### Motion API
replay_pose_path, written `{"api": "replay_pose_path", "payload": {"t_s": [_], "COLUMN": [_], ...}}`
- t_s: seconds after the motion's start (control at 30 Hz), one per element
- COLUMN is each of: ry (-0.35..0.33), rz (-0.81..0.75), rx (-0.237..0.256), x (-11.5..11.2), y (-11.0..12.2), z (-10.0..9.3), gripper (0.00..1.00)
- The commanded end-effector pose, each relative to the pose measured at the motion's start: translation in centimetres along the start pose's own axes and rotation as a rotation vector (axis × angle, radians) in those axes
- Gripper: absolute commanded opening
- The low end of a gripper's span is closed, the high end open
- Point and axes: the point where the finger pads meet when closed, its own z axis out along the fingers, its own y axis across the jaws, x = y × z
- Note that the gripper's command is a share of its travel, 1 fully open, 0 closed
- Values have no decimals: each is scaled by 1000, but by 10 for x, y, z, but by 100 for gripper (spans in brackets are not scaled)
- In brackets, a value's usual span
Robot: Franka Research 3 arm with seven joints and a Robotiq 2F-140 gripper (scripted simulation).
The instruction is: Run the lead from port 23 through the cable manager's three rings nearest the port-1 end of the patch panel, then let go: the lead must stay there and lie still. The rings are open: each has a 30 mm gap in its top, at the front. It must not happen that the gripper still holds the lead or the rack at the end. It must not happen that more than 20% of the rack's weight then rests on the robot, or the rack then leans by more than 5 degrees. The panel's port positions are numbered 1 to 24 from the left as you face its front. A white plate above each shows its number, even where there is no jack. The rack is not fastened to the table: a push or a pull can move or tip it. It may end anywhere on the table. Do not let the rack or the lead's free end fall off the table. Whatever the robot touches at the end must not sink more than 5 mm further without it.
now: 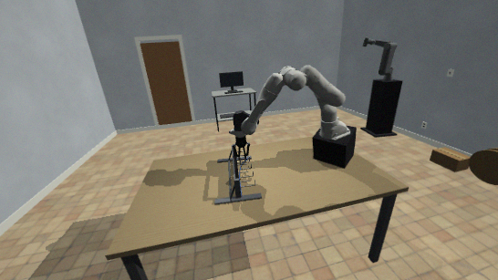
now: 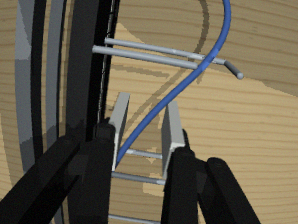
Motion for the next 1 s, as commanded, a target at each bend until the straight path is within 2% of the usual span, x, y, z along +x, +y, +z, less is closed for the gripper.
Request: {"api": "replay_pose_path", "payload": {"t_s": [0.0,0.5,0.97], "ry": [2,2,2], "rz": [3,3,3], "rx": [-3,-3,-3], "x": [0,0,0], "y": [1,0,0], "z": [-4,-56,-79], "gripper": [20,20,20]}}
